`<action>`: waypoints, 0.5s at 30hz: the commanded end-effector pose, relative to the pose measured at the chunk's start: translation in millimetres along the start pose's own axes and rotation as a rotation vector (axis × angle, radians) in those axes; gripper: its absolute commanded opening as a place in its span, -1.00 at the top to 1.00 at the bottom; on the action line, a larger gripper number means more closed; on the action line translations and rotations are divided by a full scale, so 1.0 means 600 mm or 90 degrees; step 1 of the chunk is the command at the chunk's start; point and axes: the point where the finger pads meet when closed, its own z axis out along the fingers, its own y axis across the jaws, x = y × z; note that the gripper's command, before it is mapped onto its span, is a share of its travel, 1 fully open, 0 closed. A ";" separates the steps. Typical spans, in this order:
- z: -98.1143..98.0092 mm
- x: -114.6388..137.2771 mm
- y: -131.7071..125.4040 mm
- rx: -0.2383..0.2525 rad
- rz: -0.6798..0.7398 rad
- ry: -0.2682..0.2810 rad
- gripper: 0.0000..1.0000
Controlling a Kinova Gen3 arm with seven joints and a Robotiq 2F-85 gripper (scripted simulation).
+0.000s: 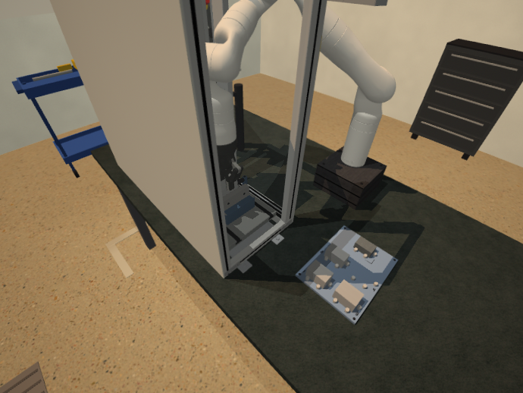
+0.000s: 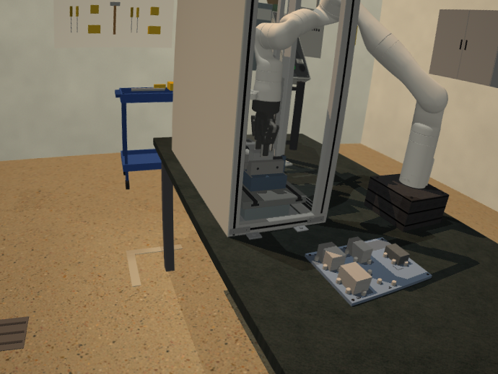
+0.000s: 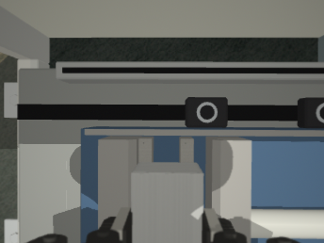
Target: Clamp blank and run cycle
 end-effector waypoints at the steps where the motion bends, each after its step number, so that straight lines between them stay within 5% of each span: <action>1: -0.001 0.001 0.000 0.000 0.000 0.001 0.80; 15: -0.001 -0.004 0.000 0.000 0.000 0.001 0.80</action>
